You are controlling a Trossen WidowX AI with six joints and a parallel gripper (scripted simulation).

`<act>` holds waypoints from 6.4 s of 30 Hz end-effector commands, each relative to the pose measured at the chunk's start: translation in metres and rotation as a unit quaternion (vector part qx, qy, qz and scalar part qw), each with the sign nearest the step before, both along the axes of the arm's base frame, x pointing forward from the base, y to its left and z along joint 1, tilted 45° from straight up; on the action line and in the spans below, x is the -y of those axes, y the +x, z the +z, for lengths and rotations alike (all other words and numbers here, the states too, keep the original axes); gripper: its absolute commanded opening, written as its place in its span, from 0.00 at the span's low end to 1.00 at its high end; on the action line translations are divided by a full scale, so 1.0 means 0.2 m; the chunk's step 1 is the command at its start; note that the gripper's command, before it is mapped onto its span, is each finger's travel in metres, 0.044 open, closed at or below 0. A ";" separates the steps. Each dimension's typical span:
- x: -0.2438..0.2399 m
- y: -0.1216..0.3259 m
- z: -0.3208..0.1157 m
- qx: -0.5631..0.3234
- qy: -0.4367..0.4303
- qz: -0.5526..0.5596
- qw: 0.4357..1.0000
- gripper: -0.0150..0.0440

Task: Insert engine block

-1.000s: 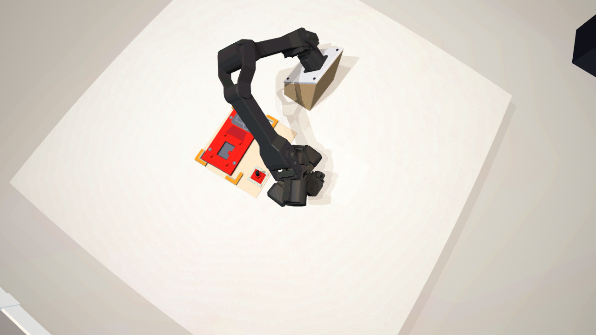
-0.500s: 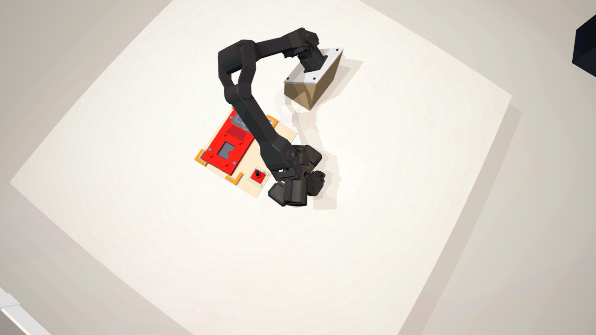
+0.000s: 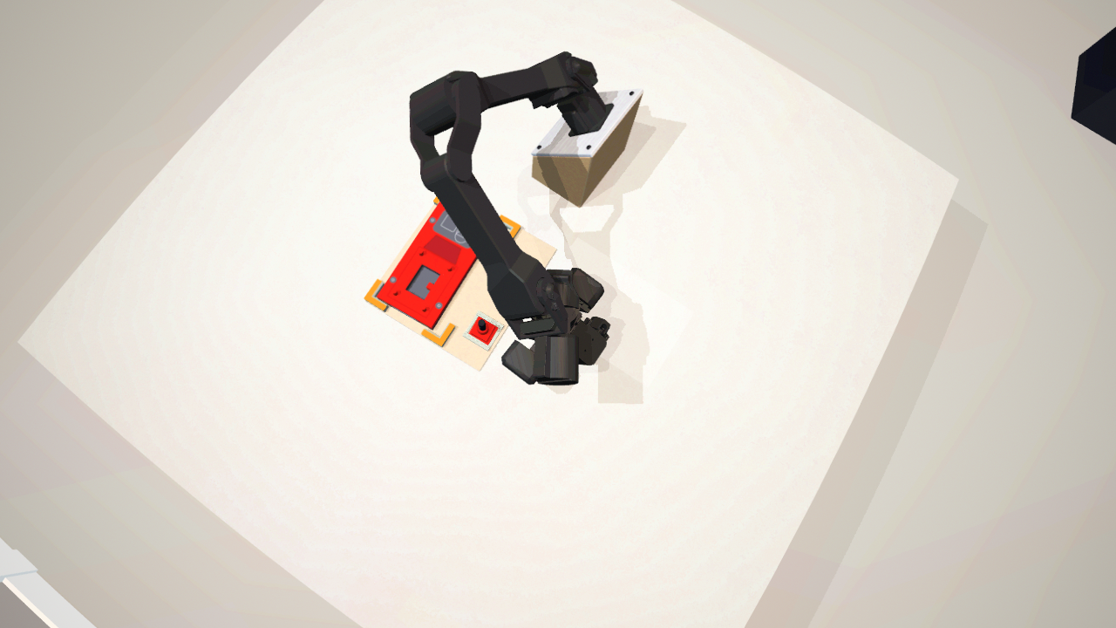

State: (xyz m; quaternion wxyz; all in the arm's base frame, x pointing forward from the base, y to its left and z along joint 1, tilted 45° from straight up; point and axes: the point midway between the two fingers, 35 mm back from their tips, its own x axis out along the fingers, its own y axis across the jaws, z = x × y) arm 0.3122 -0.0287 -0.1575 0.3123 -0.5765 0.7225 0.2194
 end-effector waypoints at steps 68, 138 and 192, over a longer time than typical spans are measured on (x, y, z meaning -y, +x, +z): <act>0.02 0.02 -0.04 0.006 0.002 0.001 1.000 0.78; -0.36 0.09 0.36 0.011 0.021 0.002 1.000 0.25; -0.09 0.03 0.27 0.104 0.409 0.021 0.906 0.25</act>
